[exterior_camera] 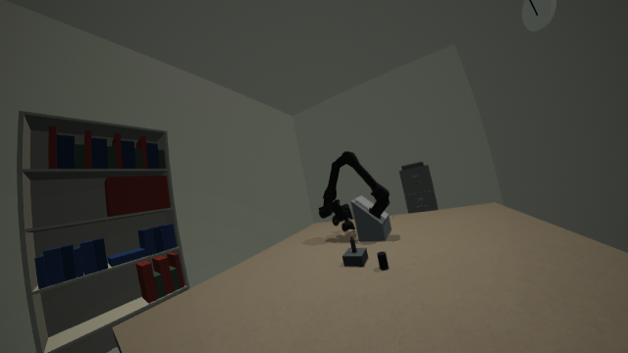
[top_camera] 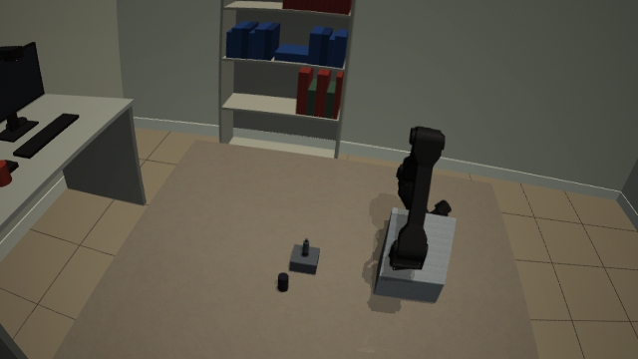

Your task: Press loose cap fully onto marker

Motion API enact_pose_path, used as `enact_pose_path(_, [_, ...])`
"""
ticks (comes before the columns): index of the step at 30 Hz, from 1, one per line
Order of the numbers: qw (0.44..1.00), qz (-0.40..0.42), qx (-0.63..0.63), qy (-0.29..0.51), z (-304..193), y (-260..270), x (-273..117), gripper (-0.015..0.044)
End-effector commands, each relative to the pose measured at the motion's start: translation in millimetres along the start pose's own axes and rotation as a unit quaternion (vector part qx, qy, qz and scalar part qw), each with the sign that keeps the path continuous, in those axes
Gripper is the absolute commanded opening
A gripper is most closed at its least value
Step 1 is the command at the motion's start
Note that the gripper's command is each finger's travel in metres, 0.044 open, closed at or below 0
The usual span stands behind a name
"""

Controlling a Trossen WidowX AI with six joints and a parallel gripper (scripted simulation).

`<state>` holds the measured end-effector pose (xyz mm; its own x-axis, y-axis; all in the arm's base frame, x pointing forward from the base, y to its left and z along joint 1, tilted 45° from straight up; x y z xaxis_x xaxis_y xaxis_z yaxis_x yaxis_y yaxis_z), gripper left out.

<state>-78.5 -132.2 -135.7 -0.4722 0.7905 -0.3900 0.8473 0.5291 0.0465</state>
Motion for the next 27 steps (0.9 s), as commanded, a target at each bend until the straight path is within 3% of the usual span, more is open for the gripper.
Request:
enact_pose_path(1, [1.0,-0.001,-0.002,-0.002,0,0,-2,0.0374])
enact_pose_path(6, [0.996,-0.017,-0.07,-0.062,6,7,-47,0.0246])
enact_pose_path(13, [0.963,-0.05,-0.212,-0.157,8,41,-121,0.0246])
enact_pose_path(20, [0.885,-0.09,-0.388,-0.242,-3,102,-187,0.0246])
enact_pose_path(27, [0.811,-0.112,-0.496,-0.29,-18,146,-213,0.0246])
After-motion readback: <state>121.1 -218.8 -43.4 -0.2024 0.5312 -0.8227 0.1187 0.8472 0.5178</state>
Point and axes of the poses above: the point midway between the two fingers, 35 mm back from their tips, its own x axis out along the fingers, its own y axis across the jaws, z = x × y, the point moved 7 cm from there along -x, back along the fingers, and after that the axes turned 15 degrees about -x, right-handed, at the moved point
